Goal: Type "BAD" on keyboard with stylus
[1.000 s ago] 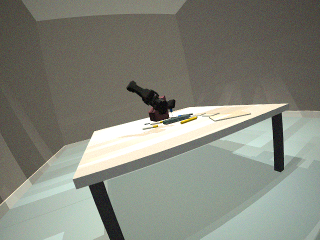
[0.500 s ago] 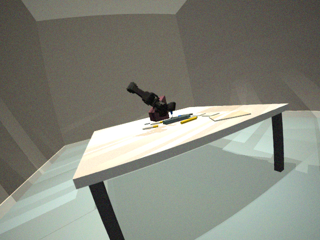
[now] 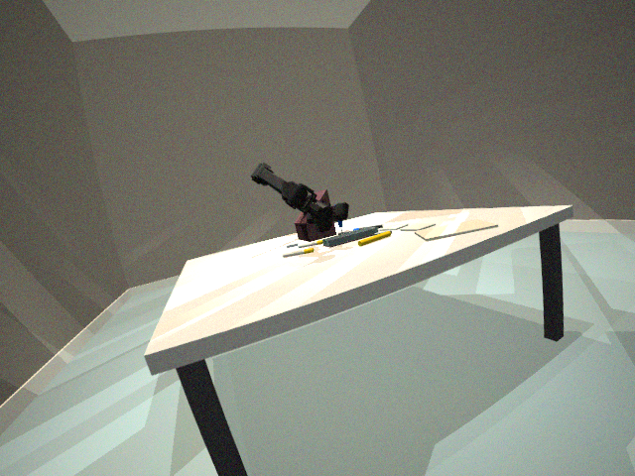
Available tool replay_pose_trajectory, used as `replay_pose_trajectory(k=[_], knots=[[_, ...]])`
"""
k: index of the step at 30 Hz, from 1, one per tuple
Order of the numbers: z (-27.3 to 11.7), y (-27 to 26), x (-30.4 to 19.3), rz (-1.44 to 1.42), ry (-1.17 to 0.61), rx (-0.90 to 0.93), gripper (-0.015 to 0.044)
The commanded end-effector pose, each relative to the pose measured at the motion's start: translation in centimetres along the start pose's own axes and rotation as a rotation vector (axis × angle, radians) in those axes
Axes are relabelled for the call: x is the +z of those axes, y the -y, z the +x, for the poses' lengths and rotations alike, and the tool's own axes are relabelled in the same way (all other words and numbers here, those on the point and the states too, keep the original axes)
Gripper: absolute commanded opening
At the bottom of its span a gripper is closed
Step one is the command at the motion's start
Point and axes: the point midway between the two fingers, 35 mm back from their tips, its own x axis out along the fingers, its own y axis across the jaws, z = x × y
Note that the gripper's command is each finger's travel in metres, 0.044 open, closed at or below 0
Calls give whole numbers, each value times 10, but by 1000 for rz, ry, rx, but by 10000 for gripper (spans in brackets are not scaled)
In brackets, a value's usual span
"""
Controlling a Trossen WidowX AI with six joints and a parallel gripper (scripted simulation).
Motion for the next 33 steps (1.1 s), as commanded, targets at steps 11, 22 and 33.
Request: replay_pose_trajectory(k=[11, 22, 33], knots=[[0, 0, 4, -7, 4, -3, 81], [1, 0, 7, -7, 4, -3, 81], [3, 0, 11, -6, 4, -3, 81]])
